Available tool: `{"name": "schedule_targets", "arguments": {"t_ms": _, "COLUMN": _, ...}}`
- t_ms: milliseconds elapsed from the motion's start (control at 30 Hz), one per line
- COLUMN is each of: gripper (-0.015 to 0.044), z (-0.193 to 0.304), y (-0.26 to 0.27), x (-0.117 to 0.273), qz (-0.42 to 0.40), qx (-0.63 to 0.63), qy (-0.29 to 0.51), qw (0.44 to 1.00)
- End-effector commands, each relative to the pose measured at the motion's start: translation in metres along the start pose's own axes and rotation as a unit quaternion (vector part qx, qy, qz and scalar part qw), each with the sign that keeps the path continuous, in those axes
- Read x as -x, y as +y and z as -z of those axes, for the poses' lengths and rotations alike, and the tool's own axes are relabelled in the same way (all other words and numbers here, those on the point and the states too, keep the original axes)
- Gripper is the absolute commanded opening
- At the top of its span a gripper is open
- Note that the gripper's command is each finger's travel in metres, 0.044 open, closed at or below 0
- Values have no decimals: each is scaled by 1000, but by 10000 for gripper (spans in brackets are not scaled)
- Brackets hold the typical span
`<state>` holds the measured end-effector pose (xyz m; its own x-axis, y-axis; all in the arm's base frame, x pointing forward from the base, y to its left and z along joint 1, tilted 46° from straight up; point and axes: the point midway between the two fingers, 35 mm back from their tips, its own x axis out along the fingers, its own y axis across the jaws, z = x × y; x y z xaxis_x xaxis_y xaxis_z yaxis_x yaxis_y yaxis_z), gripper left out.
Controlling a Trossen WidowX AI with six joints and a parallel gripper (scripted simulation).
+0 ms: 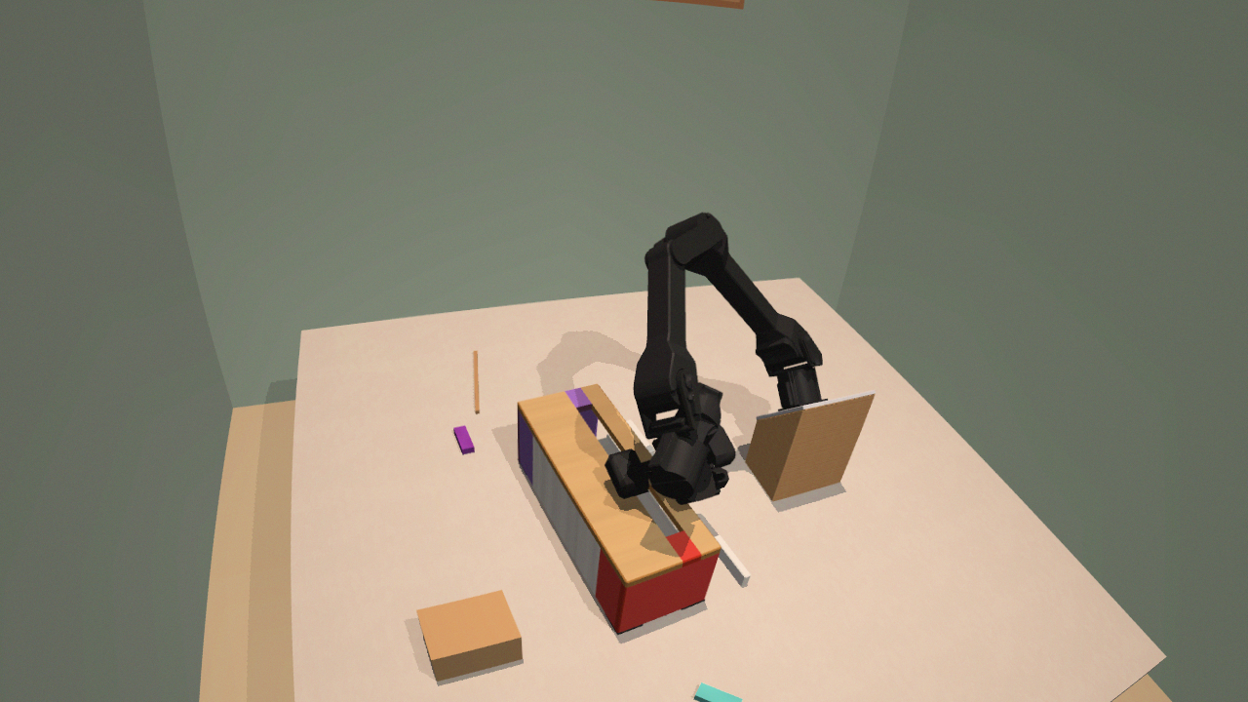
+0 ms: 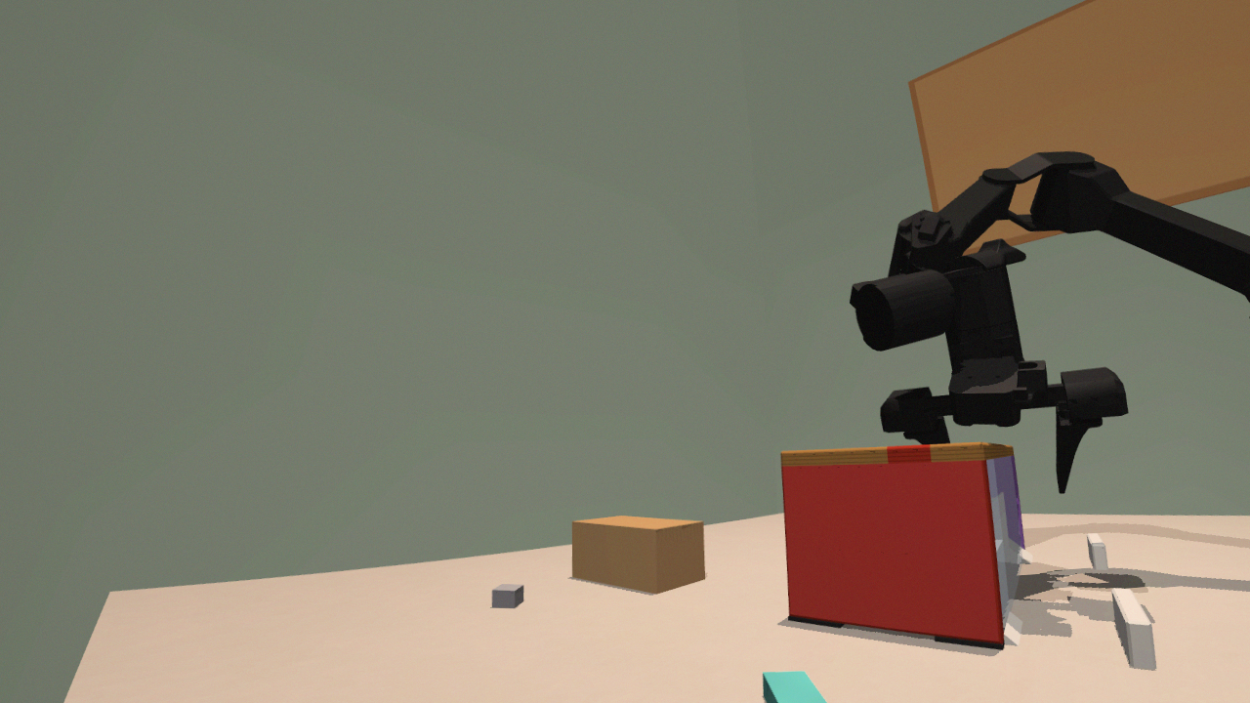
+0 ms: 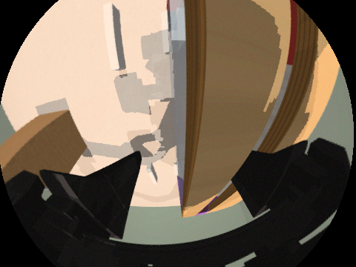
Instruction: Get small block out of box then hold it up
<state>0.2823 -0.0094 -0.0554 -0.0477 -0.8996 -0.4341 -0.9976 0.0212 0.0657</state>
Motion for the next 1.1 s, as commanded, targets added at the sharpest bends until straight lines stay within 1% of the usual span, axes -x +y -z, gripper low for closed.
{"name": "schedule_targets", "arguments": {"t_ms": 0, "gripper": 400, "z": 6, "y": -2, "x": -3, "qz": 1, "qx": -6, "qy": -1, "qw": 1000}}
{"name": "schedule_targets", "arguments": {"t_ms": 667, "gripper": 400, "z": 25, "y": -2, "x": -10, "qz": 1, "qx": -6, "qy": 0, "qw": 1000}}
{"name": "schedule_targets", "arguments": {"t_ms": 1067, "gripper": 400, "z": 12, "y": -3, "x": -5, "qz": 1, "qx": -6, "qy": -1, "qw": 1000}}
